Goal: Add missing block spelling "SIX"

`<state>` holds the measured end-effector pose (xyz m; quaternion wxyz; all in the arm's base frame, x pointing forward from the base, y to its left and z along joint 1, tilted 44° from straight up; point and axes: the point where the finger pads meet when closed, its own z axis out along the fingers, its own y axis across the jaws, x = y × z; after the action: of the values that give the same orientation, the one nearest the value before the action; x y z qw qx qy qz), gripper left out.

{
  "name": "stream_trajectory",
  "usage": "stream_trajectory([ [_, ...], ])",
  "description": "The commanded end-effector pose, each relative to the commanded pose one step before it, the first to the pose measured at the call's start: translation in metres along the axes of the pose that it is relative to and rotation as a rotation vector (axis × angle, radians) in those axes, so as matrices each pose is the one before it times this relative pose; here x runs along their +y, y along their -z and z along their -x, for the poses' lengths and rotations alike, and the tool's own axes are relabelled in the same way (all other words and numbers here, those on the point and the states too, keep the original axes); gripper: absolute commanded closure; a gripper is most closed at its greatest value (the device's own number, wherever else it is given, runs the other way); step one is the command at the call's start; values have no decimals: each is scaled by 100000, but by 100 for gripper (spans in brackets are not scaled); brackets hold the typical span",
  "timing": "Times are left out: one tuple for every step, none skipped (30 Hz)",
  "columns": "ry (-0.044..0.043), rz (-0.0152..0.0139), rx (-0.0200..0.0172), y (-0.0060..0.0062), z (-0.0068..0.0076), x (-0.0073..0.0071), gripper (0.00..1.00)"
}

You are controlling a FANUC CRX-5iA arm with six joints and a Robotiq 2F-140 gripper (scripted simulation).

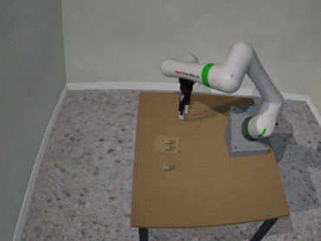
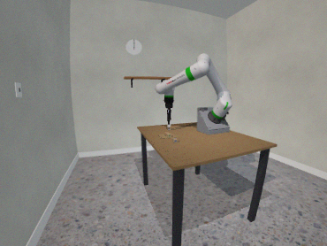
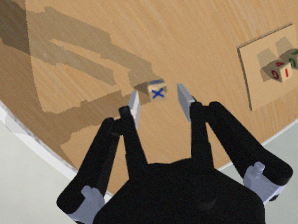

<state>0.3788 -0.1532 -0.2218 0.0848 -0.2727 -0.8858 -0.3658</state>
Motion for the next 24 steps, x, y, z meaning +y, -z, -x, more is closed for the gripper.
stream_trajectory([
  [-6,-23,-45,-340,16,-13,60],
  [0,0,0,-176,0,0,60],
  [0,0,0,0,0,0,60],
  [0,0,0,0,0,0,60],
  [0,0,0,-195,0,0,60],
  [0,1,0,-211,0,0,60],
  [0,-1,0,-223,0,0,60],
  [0,1,0,-234,0,0,60],
  [0,-1,0,-237,0,0,60],
  [0,1,0,-236,0,0,60],
  [0,-1,0,-231,0,0,60],
  [0,1,0,-220,0,0,60],
  [0,-1,0,-208,0,0,60],
  [0,1,0,-190,0,0,60],
  [0,0,0,-172,0,0,60],
  [0,0,0,-151,0,0,60],
  [0,1,0,-127,0,0,60],
  [0,0,0,-104,0,0,60],
  [0,0,0,-81,0,0,60],
  [0,0,0,0,0,0,60],
  [0,0,0,0,0,0,60],
  [0,0,0,-59,0,0,60],
  [0,0,0,-38,0,0,60],
  [0,0,0,-21,0,0,60],
])
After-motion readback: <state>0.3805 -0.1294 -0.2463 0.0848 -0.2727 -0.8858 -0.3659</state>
